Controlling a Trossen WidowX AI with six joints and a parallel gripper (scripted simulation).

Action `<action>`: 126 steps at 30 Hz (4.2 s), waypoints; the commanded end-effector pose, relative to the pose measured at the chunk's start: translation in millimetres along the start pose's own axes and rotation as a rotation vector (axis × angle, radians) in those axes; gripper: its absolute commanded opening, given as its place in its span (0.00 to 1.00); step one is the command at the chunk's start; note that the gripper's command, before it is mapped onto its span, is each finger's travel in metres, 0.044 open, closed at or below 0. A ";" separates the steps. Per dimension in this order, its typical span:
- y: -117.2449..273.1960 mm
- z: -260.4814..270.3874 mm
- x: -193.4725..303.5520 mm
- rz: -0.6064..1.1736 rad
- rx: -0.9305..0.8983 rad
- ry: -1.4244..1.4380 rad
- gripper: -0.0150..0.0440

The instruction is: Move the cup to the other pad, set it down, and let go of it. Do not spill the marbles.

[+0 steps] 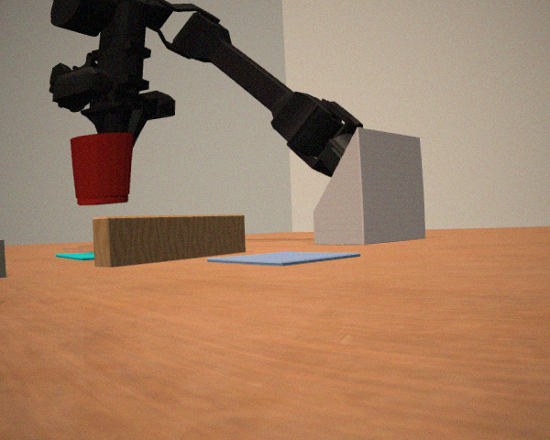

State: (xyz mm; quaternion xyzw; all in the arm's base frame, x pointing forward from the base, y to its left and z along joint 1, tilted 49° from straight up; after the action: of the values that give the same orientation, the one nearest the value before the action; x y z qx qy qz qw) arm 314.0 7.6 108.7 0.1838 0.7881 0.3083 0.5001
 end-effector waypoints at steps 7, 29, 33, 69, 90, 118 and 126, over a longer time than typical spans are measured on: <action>-15.3 -0.8 -0.7 -0.003 0.004 0.005 0.25; -45.8 -2.0 -1.4 -0.005 0.005 0.004 0.25; -49.2 -2.4 -1.5 -0.006 0.005 0.004 0.25; -33.7 -0.2 -1.1 -0.001 0.002 0.001 0.47; -5.6 0.0 -1.1 -0.002 0.003 0.004 0.47; 31.4 0.7 -2.2 -0.002 0.004 0.009 1.00; 56.6 0.6 -3.4 -0.001 0.004 0.007 1.00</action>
State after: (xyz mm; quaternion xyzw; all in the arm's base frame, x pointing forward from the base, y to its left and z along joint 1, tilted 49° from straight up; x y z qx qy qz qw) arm 314.7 39.3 142.7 0.1811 0.7912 0.3073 0.4968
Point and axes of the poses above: the point midway between the two fingers, 35 mm back from their tips, its own y axis back along the fingers, its own z axis across the jaws, x = y × z, the point moved 3 cm from there along y, back along the fingers, and after that the axes turned 8 degrees about -y, right-handed, at the moved point
